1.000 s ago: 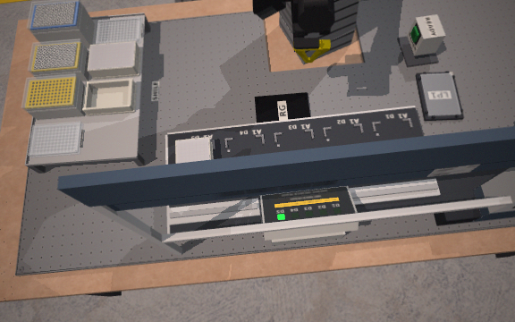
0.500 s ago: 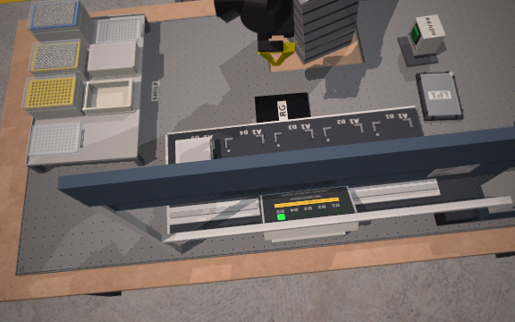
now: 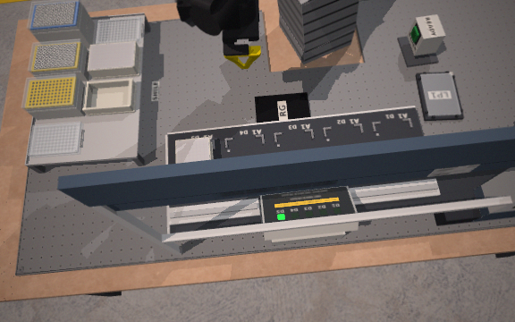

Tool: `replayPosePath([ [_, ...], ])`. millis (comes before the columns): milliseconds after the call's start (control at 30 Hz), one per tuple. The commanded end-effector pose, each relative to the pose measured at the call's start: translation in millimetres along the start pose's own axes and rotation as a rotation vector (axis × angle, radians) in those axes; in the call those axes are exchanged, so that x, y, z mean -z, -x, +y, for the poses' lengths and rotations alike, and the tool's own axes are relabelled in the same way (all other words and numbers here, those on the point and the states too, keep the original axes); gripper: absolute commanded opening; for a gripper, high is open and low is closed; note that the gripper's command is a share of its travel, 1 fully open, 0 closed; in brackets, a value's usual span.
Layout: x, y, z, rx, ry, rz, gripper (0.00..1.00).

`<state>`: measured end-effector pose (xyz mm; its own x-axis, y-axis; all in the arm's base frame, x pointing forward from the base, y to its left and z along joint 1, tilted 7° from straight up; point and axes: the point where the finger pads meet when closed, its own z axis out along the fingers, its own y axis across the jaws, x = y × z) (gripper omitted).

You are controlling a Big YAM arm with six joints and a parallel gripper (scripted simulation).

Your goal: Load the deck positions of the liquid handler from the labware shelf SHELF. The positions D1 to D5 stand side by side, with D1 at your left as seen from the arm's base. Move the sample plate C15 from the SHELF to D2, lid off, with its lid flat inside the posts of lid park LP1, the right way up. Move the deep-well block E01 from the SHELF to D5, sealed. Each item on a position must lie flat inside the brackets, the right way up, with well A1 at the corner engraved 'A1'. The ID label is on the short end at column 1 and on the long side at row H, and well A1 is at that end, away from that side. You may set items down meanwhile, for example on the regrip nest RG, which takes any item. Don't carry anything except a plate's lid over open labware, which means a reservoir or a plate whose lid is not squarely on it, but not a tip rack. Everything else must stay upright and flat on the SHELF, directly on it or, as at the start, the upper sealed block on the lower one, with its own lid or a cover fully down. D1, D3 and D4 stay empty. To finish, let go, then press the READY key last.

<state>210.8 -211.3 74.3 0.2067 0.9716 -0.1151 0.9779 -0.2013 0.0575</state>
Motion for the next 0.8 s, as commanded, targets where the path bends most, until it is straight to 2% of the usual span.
replayPosePath([
  [0, 13.1, 32.4, 19.1, 0.028, 0.040, -0.031, 1.00],
  [167, 12.9, 58.6, 19.1, 0.029, 0.037, -0.033, 1.00],
  [267, 12.8, 62.5, 17.4, 0.030, 0.029, -0.028, 1.00],
  [767, 12.5, 133.4, 17.3, 0.031, 0.019, -0.028, 1.00],
])
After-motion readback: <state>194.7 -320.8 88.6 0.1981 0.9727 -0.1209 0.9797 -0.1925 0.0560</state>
